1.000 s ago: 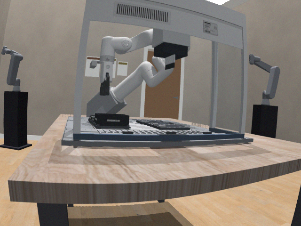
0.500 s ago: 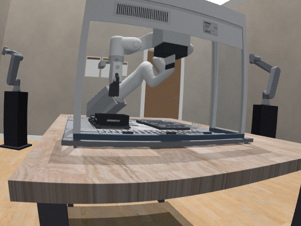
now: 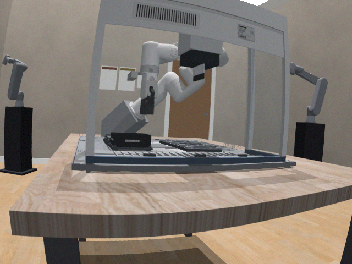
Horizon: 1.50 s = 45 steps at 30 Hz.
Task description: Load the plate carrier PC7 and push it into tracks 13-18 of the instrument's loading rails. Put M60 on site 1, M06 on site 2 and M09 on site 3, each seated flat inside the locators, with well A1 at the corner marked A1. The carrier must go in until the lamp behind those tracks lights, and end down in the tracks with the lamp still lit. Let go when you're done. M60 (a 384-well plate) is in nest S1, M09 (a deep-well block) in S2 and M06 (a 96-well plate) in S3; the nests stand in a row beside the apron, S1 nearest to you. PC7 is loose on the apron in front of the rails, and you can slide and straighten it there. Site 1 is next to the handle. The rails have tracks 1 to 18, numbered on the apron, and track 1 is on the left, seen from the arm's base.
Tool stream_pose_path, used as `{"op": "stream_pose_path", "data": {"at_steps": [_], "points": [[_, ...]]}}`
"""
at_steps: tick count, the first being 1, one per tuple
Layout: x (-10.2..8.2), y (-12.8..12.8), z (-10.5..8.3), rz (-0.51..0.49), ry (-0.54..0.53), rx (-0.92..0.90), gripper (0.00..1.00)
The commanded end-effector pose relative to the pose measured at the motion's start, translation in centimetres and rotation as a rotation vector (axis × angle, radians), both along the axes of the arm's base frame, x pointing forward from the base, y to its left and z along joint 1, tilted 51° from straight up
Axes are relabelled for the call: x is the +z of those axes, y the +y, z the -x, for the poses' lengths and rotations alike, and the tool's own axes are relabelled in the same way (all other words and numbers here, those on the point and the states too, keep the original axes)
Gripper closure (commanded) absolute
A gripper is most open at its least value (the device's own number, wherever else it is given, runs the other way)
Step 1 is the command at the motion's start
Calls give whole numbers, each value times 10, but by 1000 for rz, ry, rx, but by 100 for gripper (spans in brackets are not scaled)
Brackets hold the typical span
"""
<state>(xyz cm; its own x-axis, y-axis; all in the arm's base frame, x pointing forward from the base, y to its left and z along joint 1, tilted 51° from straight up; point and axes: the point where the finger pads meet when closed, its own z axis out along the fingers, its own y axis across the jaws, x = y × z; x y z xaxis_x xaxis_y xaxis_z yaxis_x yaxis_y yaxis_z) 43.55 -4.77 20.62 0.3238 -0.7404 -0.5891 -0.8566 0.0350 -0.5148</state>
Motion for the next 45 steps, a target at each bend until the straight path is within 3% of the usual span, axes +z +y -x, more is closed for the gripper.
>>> {"op": "stream_pose_path", "data": {"at_steps": [1, 19, 45], "points": [[19, 13, -10, 4, -1, -2, 0], [19, 13, -10, 4, -1, -2, 0], [-4, 37, -25, 3, -1, -2, 0]]}}
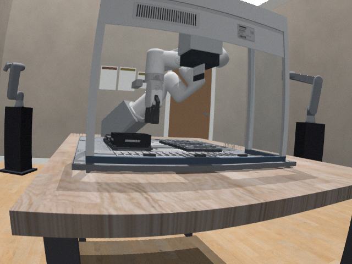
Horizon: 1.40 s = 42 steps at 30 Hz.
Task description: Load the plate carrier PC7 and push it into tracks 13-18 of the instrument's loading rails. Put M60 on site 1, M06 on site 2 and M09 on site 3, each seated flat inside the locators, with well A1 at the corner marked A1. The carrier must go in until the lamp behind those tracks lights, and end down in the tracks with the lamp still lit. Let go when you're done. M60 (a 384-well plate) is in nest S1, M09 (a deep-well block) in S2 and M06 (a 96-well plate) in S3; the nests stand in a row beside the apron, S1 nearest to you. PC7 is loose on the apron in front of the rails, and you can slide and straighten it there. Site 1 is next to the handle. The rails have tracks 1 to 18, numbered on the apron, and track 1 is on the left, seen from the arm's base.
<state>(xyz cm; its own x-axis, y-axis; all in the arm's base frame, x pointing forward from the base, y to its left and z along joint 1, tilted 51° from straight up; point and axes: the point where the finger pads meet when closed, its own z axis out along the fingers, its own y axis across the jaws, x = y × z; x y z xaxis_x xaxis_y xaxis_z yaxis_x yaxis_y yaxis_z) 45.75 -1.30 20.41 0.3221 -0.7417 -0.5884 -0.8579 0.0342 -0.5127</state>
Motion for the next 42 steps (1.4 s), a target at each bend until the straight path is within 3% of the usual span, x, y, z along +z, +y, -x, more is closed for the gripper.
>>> {"op": "stream_pose_path", "data": {"at_steps": [1, 42], "points": [[-3, 4, -4, 1, -3, -2, 0], [-39, 41, -27, 1, -3, -2, 0]]}}
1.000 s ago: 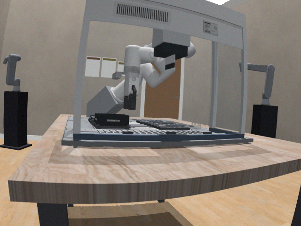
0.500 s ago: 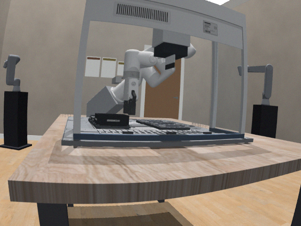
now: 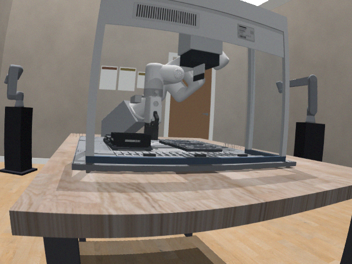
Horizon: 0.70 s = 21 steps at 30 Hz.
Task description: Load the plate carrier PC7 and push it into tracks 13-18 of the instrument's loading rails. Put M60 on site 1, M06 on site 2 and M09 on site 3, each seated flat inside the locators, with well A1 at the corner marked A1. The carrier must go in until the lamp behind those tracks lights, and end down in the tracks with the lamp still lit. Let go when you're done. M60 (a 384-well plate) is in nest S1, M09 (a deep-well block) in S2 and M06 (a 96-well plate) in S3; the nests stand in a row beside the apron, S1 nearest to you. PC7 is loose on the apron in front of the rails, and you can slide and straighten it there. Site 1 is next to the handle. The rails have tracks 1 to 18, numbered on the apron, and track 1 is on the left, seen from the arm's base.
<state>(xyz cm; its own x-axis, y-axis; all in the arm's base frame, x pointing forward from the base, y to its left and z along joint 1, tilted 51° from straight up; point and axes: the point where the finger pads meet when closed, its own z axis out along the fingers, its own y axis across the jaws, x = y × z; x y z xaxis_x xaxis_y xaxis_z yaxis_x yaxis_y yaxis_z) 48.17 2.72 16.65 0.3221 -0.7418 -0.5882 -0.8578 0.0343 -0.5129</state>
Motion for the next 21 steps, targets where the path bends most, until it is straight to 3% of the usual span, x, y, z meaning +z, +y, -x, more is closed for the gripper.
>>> {"op": "stream_pose_path", "data": {"at_steps": [1, 21], "points": [[-1, 1, -2, 1, -3, -2, 0], [-6, 6, -5, 1, -3, -2, 0]]}}
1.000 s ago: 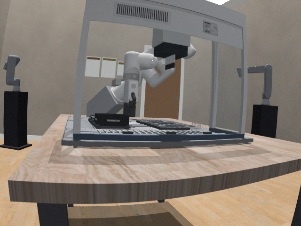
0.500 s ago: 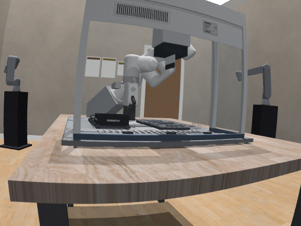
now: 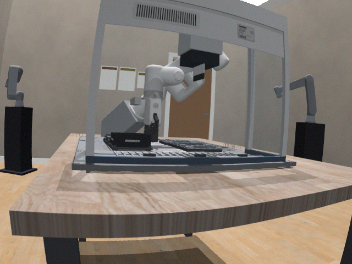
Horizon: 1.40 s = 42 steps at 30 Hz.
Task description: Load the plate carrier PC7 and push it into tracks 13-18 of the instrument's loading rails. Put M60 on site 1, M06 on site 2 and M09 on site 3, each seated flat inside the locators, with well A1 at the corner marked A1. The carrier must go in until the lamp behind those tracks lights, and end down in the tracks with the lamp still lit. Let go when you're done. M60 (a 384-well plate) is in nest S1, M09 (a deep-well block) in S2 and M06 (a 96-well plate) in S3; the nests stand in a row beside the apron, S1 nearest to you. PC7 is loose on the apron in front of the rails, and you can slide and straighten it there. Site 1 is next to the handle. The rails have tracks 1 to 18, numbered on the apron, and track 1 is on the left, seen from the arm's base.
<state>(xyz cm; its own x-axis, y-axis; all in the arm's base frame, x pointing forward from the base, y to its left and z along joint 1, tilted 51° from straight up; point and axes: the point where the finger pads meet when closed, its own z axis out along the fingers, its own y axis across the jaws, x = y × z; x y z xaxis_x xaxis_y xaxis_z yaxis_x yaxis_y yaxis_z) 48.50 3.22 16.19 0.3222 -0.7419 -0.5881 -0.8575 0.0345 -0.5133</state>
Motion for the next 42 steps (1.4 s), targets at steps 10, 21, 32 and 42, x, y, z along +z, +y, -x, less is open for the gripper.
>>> {"op": "stream_pose_path", "data": {"at_steps": [10, 21, 32, 42], "points": [[-4, 5, -4, 1, -2, -2, 0], [-8, 9, -6, 1, -2, -2, 0], [-9, 10, -7, 1, -2, -2, 0], [-11, 7, -8, 1, -2, -2, 0]]}}
